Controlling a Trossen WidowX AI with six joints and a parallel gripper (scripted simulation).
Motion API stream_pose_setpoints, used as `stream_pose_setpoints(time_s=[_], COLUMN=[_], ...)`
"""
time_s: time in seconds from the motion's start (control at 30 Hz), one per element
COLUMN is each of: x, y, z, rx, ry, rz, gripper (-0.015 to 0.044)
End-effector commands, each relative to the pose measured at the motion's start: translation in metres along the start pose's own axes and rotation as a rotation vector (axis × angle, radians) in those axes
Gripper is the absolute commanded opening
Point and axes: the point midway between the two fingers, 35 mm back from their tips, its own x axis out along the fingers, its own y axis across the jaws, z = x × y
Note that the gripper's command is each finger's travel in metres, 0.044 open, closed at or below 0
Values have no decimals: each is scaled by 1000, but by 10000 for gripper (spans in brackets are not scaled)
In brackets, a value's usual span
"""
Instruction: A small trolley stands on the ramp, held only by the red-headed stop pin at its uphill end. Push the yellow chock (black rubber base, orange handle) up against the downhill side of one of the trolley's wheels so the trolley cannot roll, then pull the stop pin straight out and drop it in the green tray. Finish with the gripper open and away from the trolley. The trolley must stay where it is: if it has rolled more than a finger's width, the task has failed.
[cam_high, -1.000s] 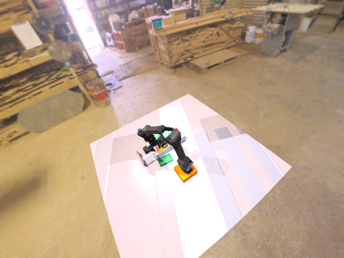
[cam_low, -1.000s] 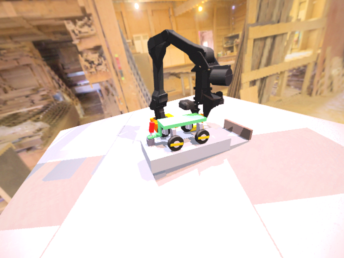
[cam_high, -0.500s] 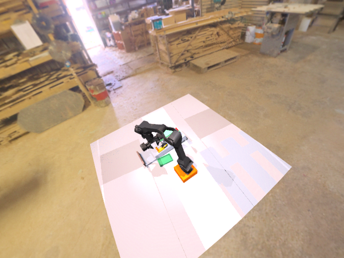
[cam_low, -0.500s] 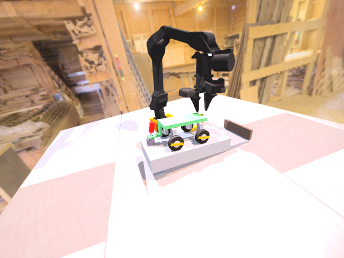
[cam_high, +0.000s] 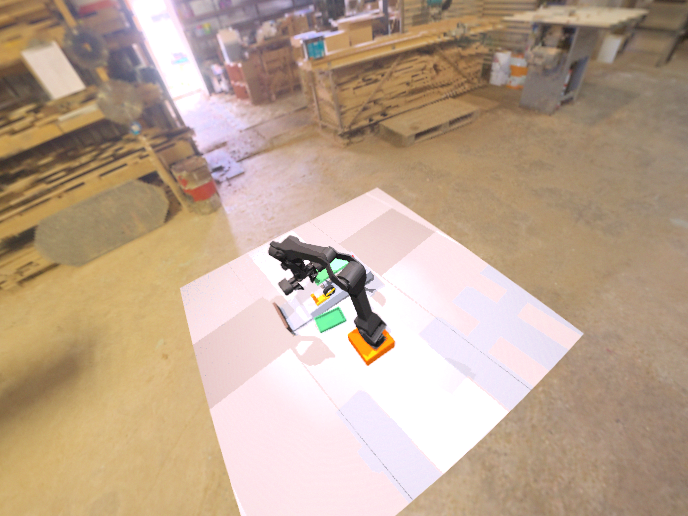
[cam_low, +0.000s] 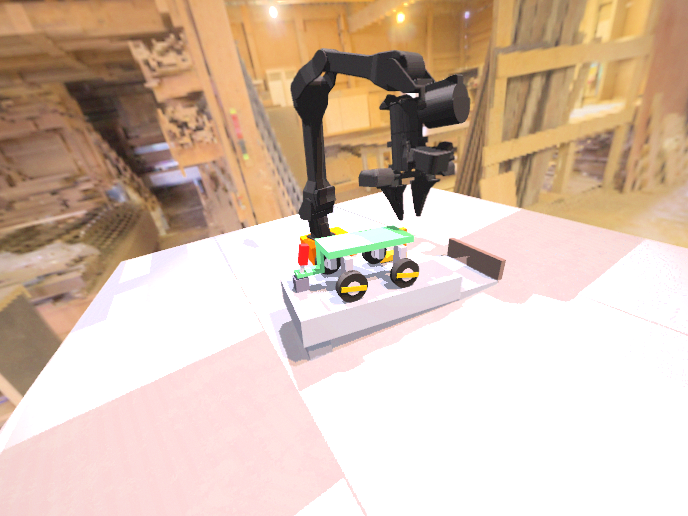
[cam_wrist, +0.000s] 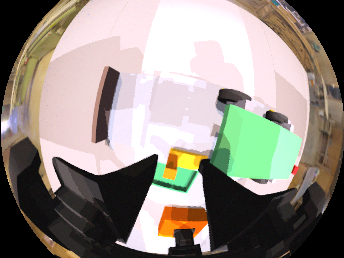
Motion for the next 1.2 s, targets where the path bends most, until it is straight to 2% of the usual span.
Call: stream_pose_setpoints(time_s=[0.0,0.67,1.17], x=[-5,-12,-20], y=[-11,-110,-184], z=[7,17,5], rx=[-90,-809,-1349], ry=[-24,78,222], rz=[-9,-113,-105], gripper=[190,190,190])
